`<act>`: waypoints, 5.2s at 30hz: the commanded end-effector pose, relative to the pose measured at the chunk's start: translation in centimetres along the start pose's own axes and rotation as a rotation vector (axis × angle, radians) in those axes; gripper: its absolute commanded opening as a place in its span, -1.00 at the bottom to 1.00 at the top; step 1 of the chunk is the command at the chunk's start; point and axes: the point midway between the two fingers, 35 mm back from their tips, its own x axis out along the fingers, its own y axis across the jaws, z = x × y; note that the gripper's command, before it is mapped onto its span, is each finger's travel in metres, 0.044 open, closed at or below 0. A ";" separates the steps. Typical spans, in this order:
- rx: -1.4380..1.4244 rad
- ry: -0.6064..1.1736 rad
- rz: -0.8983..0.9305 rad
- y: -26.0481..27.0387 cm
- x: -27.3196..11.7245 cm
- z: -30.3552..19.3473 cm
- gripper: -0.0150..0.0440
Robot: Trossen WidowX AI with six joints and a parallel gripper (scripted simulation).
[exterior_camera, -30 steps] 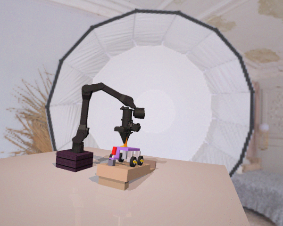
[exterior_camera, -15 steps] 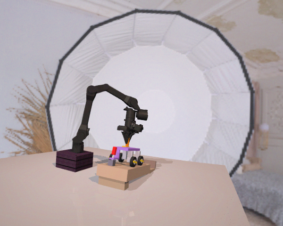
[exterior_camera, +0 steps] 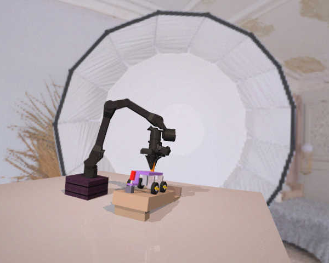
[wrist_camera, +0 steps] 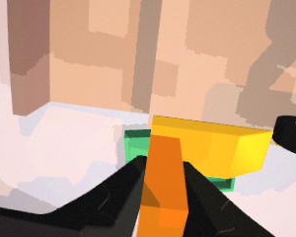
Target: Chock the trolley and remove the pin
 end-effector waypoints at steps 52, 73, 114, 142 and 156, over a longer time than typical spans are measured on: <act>-0.006 0.013 -0.016 -1.6 5.6 0.4 -0.49; -0.006 0.013 -0.018 -3.2 5.3 0.9 -0.49; -0.006 0.012 -0.017 -2.6 -0.9 1.1 0.15; -0.773 -0.012 -0.095 -11.8 -1.6 4.3 0.15; -1.271 0.085 -0.161 -19.1 -2.3 4.5 0.15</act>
